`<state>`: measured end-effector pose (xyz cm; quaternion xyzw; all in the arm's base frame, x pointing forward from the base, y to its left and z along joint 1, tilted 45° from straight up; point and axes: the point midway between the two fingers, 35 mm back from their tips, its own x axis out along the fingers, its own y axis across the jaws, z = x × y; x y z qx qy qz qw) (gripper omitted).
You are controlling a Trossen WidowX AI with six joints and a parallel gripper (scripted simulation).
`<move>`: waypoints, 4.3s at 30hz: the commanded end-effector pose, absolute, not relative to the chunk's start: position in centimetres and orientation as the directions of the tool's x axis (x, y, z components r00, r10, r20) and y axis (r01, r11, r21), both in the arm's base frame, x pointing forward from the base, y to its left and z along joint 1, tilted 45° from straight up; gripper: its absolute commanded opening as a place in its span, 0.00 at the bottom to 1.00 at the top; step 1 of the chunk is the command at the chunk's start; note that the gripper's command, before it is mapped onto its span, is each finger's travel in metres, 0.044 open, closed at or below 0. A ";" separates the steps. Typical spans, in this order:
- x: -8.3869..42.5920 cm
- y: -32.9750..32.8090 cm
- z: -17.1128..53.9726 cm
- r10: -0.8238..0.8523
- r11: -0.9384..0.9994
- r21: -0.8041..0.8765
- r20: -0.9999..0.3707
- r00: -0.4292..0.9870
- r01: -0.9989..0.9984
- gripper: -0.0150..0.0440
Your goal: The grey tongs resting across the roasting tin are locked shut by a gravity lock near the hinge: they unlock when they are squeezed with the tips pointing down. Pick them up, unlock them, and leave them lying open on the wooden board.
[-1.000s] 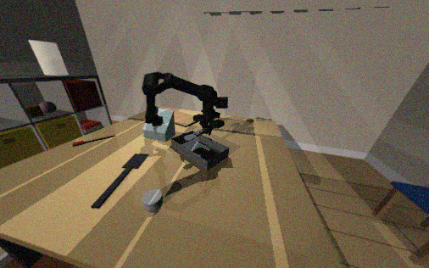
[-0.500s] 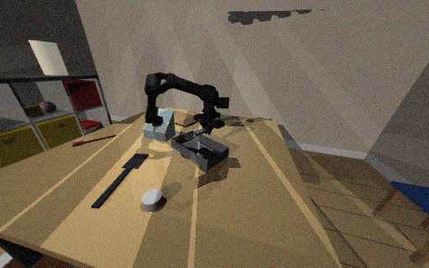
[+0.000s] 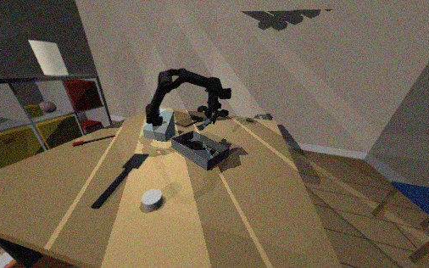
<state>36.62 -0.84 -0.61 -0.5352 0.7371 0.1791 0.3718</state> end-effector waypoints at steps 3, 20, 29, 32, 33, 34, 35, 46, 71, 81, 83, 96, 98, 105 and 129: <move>36.7 4.1 -3.0 -0.641 0.267 -0.044 -0.754 -0.143 -0.963 0.00; 33.3 15.1 -9.8 -0.652 0.012 0.197 -0.742 -0.157 -0.980 0.00; 31.3 18.1 -12.0 -0.666 -0.067 0.273 -0.729 -0.160 -0.960 0.00; 31.1 18.4 -12.1 -0.665 -0.076 0.279 -0.730 -0.160 -0.957 0.00; 30.9 18.6 -12.2 -0.664 -0.082 0.283 -0.730 -0.159 -0.955 0.00; 30.6 19.0 -12.3 -0.663 -0.092 0.290 -0.732 -0.159 -0.953 0.00; 30.3 19.4 -12.4 -0.662 -0.102 0.296 -0.733 -0.158 -0.950 0.00; 25.9 23.9 -13.9 -0.645 -0.231 0.382 -0.748 -0.153 -0.895 0.00; 9.2 32.7 -18.1 -0.637 -0.559 0.602 -0.752 -0.169 -0.570 0.00; 3.1 33.5 -19.2 -0.653 -0.626 0.655 -0.737 -0.176 -0.424 0.00; 3.1 33.5 -19.2 -0.653 -0.626 0.655 -0.737 -0.176 -0.424 0.00; 3.4 33.1 -19.5 -0.525 -0.586 0.700 -0.712 -0.467 -0.407 0.00; 3.5 33.1 -19.5 -0.475 -0.582 0.707 -0.697 -0.537 -0.402 0.00; 4.3 33.3 -18.9 -0.260 -0.585 0.710 -0.622 -0.739 -0.392 0.00; 7.0 34.0 -16.5 0.175 -0.619 0.655 -0.423 -0.889 -0.434 0.00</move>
